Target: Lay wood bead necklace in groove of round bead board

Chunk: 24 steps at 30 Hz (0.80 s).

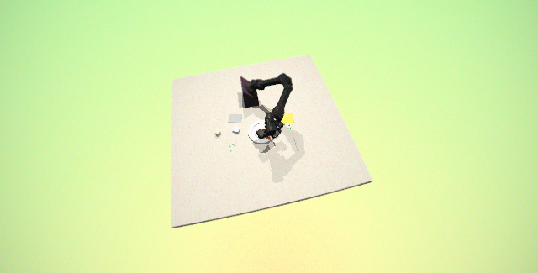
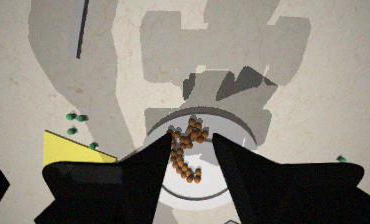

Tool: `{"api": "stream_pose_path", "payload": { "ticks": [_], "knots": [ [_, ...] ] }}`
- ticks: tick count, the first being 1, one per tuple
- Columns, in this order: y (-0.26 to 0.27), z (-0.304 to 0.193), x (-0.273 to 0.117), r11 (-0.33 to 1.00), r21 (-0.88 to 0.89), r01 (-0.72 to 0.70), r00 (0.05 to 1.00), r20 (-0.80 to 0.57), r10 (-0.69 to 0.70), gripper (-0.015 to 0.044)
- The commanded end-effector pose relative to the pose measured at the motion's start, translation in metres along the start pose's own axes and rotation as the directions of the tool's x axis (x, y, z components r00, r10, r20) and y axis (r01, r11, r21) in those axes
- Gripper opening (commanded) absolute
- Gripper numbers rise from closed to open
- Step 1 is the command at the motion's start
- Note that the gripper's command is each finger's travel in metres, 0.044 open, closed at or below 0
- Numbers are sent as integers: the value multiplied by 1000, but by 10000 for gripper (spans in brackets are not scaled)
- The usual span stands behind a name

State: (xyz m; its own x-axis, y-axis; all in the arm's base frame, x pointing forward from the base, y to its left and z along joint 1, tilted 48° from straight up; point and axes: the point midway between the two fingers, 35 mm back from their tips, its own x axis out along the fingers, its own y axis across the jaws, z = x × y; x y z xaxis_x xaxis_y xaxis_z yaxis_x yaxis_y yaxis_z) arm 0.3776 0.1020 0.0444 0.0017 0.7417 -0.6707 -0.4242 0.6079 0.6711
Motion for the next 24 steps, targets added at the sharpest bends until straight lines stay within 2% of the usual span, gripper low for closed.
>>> {"api": "stream_pose_path", "payload": {
  "ticks": [1, 24],
  "knots": [
    [-2, 2, -3, 997, 79, 0, 1000, 2, 0, 200],
    [-2, 3, 20, 997, 74, 1, 1000, 4, -1, 200]
  ]
}}
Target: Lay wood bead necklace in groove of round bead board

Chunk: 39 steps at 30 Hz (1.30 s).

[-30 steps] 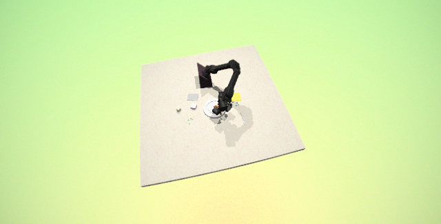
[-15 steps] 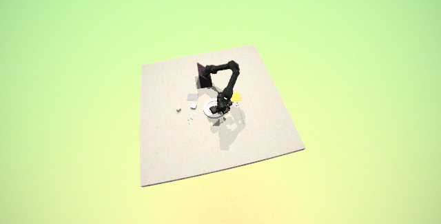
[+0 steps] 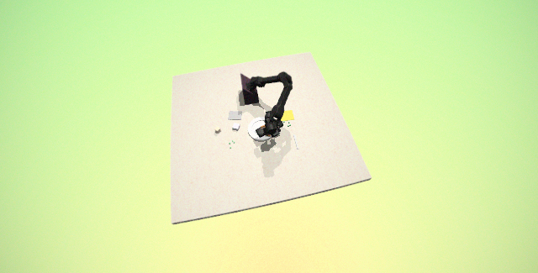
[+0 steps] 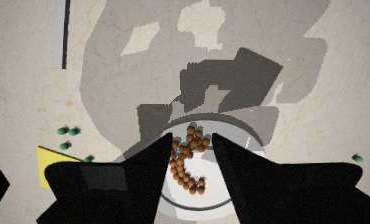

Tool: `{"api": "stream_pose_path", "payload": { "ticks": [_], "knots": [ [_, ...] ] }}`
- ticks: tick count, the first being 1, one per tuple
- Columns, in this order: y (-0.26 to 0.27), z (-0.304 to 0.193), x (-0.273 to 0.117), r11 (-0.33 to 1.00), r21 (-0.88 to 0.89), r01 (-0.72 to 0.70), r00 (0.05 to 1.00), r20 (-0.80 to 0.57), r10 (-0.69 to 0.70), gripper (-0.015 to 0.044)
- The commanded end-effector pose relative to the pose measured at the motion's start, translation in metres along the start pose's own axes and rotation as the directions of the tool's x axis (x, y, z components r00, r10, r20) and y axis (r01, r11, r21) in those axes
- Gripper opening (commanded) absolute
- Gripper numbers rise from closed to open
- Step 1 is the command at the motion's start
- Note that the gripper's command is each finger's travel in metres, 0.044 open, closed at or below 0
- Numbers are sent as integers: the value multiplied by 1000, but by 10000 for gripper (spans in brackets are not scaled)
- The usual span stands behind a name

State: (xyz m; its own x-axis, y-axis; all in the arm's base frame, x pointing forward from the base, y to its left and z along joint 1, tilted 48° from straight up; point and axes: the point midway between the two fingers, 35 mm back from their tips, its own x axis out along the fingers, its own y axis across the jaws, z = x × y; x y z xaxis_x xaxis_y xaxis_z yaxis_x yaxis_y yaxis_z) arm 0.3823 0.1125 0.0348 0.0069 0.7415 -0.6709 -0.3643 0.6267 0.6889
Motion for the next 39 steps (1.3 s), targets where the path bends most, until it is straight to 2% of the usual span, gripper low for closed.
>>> {"api": "stream_pose_path", "payload": {
  "ticks": [1, 13, 21, 39],
  "knots": [
    [0, -1, 7, 1000, 9, -1, 1000, -1, 1, 200],
    [0, -2, 23, 1000, 14, -4, 1000, -2, 4, 200],
    [1, -1, 20, 1000, 6, -3, 1000, -4, 3, 0],
    [1, -1, 20, 1000, 6, -3, 1000, -4, 3, 0]
  ]
}}
